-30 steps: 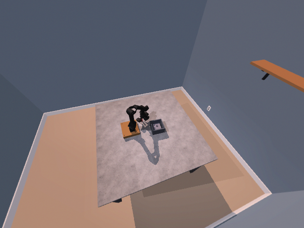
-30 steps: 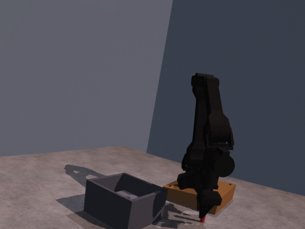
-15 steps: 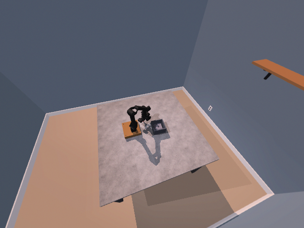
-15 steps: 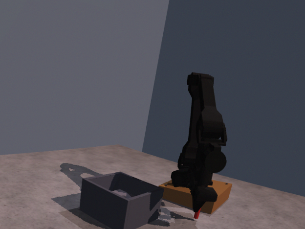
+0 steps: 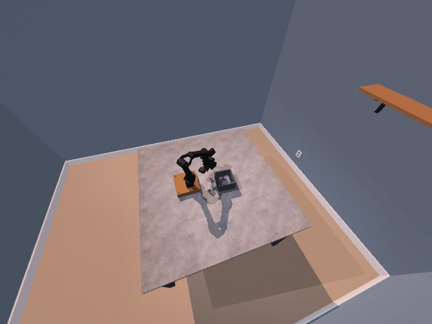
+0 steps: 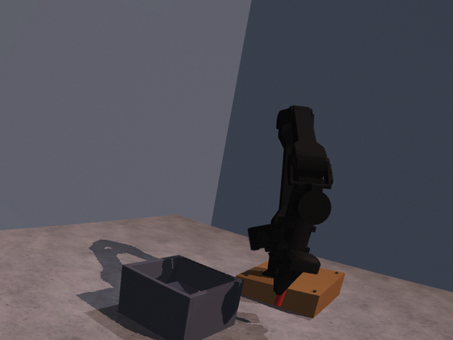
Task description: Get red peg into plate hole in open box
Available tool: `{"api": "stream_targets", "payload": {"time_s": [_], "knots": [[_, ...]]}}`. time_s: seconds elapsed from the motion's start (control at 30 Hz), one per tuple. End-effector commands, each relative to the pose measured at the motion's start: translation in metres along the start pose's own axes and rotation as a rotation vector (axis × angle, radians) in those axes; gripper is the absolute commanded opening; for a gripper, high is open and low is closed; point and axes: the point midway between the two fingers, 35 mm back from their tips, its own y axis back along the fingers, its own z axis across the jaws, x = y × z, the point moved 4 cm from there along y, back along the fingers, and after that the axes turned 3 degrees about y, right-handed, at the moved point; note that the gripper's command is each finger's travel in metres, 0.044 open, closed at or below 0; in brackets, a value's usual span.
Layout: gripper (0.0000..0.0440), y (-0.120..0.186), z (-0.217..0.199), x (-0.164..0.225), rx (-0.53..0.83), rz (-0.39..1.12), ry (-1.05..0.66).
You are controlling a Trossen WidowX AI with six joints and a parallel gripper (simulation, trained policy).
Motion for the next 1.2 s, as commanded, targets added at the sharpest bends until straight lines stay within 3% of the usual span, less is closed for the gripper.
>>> {"api": "stream_targets", "payload": {"time_s": [0.0,0.5,1.17], "knots": [[0.0000,0.012,0.003,-0.010,-0.020,-0.032,0.019],[0.0000,0.049,0.010,-0.063,-0.057,-0.126,0.024],[0.0000,0.043,0.004,-0.140,-0.063,-0.173,-0.092]]}}
